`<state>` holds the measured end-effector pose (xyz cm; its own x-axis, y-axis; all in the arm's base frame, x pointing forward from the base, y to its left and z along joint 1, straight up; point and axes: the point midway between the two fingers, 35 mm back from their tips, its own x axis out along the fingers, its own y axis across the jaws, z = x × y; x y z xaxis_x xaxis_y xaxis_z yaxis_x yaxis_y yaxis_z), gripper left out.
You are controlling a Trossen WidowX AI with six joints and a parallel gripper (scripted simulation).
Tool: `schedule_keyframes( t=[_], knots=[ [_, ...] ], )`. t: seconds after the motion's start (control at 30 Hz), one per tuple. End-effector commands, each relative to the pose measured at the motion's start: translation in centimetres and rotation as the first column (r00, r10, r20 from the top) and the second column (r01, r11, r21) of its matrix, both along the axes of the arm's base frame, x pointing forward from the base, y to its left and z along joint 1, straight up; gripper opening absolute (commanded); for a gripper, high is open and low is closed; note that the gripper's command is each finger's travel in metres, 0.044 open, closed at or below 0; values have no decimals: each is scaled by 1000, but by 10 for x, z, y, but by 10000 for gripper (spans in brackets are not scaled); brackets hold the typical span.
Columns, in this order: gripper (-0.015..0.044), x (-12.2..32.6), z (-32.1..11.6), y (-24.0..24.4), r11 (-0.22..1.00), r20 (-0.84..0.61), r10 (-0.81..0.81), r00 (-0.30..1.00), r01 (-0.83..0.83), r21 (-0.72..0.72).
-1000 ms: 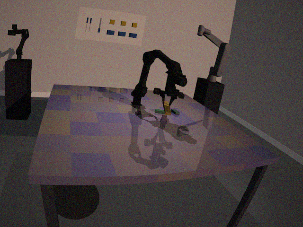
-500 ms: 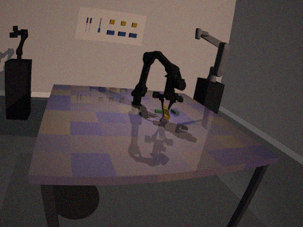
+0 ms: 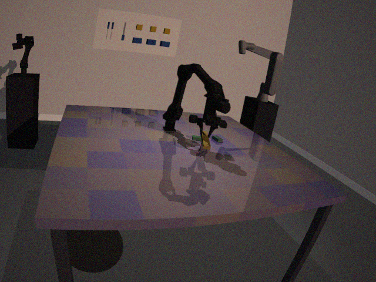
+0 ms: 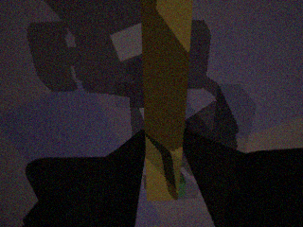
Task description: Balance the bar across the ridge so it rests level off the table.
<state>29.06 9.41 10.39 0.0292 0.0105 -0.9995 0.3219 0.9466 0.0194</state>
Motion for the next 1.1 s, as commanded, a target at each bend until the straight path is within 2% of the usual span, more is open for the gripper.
schedule_keyframes(
  t=[0.0,1.07],
  knots=[
    [0,1,0,0,1000,3,3,1000,-3,0],
    [0,1,-3,0,1000,3,3,1000,-3,0]
  ],
)
